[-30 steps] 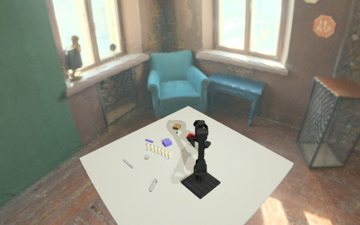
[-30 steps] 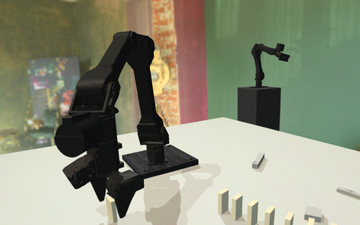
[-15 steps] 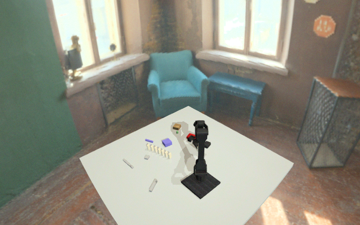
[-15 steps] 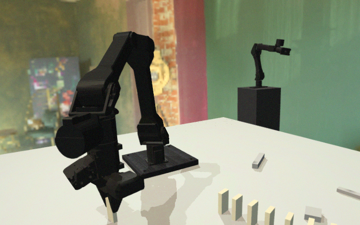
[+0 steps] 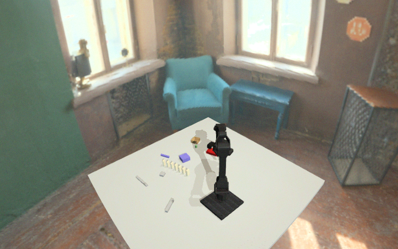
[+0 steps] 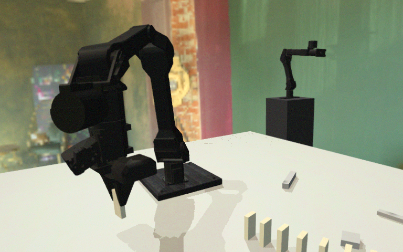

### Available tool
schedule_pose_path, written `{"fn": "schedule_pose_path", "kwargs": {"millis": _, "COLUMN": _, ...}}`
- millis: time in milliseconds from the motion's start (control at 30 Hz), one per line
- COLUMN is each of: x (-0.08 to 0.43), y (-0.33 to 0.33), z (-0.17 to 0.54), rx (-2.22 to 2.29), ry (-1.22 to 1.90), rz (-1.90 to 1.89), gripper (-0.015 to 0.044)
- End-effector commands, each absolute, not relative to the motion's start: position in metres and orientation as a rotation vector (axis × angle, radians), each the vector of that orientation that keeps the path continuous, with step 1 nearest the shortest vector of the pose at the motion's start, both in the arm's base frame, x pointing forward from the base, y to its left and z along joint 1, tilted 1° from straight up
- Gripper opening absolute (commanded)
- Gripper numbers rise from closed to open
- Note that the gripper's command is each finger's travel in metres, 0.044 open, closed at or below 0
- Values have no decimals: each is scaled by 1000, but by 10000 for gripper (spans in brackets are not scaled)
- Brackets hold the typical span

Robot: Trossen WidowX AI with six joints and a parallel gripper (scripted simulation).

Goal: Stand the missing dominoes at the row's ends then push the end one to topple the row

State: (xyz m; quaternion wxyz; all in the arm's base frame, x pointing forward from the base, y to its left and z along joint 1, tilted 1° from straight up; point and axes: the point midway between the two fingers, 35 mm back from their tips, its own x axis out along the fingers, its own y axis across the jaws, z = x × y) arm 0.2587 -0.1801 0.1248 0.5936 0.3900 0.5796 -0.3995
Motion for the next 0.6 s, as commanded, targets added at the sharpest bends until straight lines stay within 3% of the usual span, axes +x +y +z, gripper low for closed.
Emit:
{"fn": "schedule_pose_path", "kwargs": {"millis": 0, "x": 253, "y": -175, "z": 179, "rx": 907, "ry": 1331, "rz": -929, "gripper": 107}}
{"fn": "schedule_pose_path", "kwargs": {"millis": 233, "x": 256, "y": -166, "z": 188, "rx": 860, "ry": 1354, "rz": -882, "gripper": 107}}
{"fn": "schedule_pose_path", "kwargs": {"millis": 567, "x": 297, "y": -32, "z": 185, "rx": 115, "ry": 1541, "rz": -135, "gripper": 107}}
